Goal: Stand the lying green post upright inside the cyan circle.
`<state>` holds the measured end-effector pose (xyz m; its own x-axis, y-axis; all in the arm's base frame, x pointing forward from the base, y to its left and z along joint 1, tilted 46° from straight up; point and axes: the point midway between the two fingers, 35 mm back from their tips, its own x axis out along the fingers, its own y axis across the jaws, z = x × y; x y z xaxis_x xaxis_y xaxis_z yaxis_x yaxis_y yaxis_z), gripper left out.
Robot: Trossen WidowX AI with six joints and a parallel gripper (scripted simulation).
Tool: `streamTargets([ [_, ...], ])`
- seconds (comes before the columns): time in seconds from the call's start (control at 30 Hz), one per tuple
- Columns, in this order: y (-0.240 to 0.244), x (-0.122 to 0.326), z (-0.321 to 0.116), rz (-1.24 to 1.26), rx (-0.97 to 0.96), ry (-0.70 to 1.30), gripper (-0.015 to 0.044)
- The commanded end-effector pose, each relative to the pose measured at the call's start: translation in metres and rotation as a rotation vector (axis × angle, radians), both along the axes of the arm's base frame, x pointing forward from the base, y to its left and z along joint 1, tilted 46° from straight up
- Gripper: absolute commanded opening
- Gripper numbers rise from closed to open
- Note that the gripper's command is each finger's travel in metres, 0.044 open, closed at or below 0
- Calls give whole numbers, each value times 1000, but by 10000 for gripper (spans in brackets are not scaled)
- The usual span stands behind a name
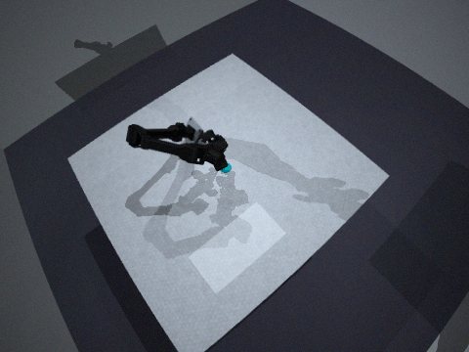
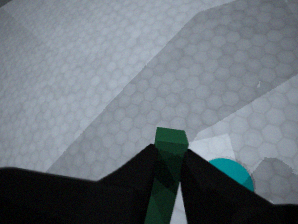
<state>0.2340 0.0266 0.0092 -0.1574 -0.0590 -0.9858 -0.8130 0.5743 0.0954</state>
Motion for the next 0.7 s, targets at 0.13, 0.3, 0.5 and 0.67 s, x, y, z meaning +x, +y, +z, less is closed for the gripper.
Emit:
streamTargets([
  [0.13, 0, -1, 0, 5, 63, -29, 23],
  [0.3, 0, 0, 0, 7, 95, -47, 23],
  [0.5, 0, 0, 1, 10, 134, -69, 23],
  [0.67, 0, 0, 1, 14, 165, -90, 23],
])
